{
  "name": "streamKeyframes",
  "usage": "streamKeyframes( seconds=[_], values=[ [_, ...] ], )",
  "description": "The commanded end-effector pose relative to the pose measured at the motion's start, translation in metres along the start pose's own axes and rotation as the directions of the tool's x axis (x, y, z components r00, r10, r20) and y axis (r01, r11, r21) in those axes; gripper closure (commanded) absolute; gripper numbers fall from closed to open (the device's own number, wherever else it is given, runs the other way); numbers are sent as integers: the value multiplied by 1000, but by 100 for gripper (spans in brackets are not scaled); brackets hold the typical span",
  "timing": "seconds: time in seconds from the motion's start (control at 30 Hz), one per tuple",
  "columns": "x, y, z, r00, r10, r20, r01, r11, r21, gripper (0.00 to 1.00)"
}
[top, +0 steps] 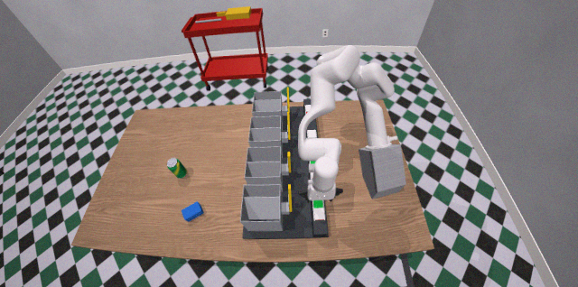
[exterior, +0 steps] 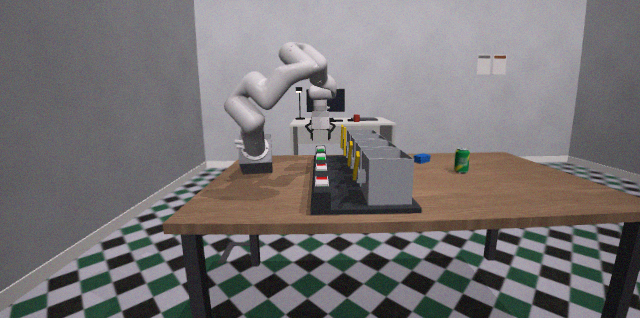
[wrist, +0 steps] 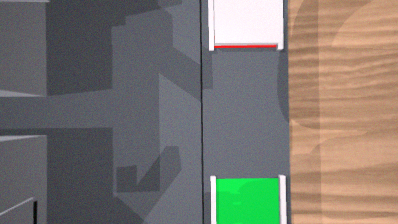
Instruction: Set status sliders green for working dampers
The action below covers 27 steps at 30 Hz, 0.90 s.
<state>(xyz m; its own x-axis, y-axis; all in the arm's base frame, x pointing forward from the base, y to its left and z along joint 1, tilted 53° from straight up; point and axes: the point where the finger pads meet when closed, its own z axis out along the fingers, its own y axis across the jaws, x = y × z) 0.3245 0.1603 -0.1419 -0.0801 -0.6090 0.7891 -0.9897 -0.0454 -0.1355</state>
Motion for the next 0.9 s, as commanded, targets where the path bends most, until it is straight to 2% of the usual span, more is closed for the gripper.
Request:
streamKeyframes(
  seconds=[0.0,0.2,0.47,0.87],
  values=[
    [-1,-1,-12,1000,1,3,-1,1000,3,0],
    [-1,-1,-33,1000,1,3,-1,1000,3,0],
    [-1,-1,-49,1000,1,3,-1,1000,3,0],
    [-1,-1,-52,1000,1,3,-1,1000,3,0]
  ],
)
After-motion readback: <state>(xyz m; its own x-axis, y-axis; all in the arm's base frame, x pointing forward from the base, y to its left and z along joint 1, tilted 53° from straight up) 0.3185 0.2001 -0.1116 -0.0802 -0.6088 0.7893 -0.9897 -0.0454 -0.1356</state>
